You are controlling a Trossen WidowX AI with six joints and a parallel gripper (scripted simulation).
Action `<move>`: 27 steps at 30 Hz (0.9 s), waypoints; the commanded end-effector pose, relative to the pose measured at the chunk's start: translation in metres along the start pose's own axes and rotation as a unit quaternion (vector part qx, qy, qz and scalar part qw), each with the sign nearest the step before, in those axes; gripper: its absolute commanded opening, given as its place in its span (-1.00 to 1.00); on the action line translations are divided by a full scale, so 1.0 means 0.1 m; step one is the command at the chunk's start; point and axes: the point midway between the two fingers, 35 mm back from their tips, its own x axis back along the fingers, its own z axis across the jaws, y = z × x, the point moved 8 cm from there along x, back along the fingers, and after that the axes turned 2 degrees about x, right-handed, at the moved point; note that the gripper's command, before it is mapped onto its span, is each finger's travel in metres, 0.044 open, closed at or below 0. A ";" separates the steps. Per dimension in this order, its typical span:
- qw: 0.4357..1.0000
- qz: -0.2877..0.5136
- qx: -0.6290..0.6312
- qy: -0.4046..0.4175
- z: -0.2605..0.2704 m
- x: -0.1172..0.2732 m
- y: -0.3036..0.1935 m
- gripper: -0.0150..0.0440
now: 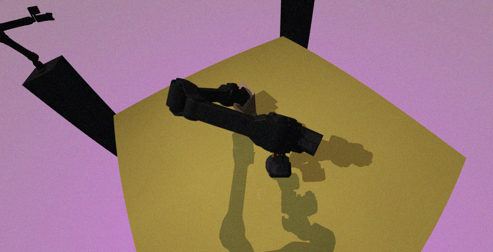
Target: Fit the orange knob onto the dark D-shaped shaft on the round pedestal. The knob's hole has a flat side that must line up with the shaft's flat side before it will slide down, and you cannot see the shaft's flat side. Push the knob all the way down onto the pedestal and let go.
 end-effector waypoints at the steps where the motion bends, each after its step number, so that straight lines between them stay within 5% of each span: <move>1: 1.000 -0.001 -0.001 -0.001 -0.01 0.03 0.01 -0.49; 9: 0.995 -0.001 0.103 -0.001 -0.02 0.03 0.02 -0.49; 27: 0.995 -0.001 0.103 -0.001 0.00 -0.01 0.00 -0.49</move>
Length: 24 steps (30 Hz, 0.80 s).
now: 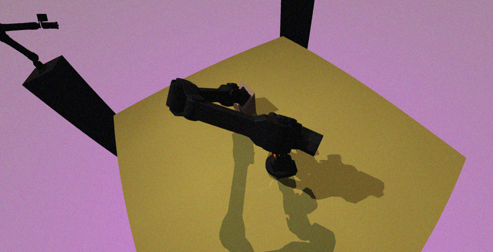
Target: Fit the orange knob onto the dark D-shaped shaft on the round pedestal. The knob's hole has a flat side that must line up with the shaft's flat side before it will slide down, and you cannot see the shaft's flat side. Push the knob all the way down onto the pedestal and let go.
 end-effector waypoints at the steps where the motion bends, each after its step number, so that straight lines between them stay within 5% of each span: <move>1: 1.000 0.000 0.001 -0.001 0.00 0.00 0.00 -0.49; 24: 0.994 0.000 0.105 -0.001 -0.01 0.02 0.00 -0.49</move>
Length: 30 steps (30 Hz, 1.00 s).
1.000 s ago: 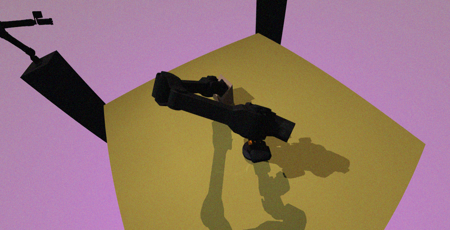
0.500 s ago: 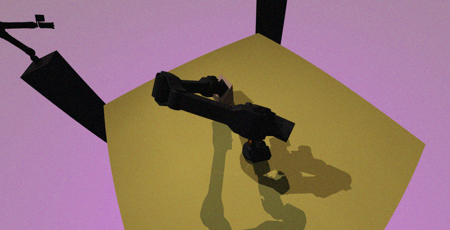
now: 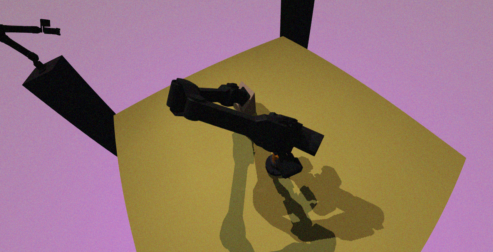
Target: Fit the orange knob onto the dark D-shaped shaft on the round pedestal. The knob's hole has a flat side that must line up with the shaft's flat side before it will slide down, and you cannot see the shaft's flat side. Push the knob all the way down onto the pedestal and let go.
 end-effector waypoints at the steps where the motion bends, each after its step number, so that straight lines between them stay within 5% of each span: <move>1: 1.000 0.000 0.004 -0.001 0.01 0.00 0.00 -0.49; 20: 1.000 0.000 0.004 -0.001 0.01 0.02 -0.01 -0.49; 30: 0.994 0.000 0.109 -0.001 0.00 0.01 0.01 -0.49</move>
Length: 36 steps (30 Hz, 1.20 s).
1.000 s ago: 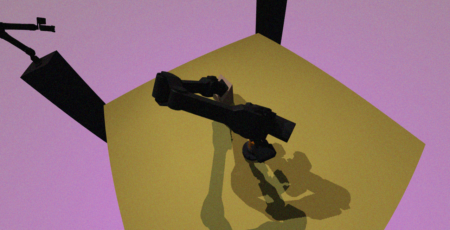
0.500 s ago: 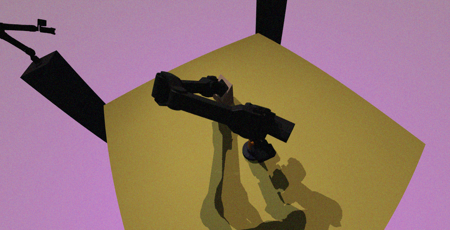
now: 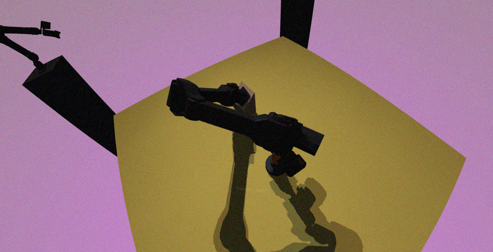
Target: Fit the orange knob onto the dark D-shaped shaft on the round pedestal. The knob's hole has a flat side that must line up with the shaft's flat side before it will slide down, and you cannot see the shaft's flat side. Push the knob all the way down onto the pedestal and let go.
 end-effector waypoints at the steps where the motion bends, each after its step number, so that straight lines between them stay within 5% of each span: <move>1: 1.000 0.000 0.016 -0.002 -0.01 0.00 0.00 -0.49; 25: 1.000 0.000 0.017 -0.002 0.00 0.01 -0.01 -0.49; 36: 0.993 0.000 0.121 -0.002 -0.01 0.00 0.00 -0.49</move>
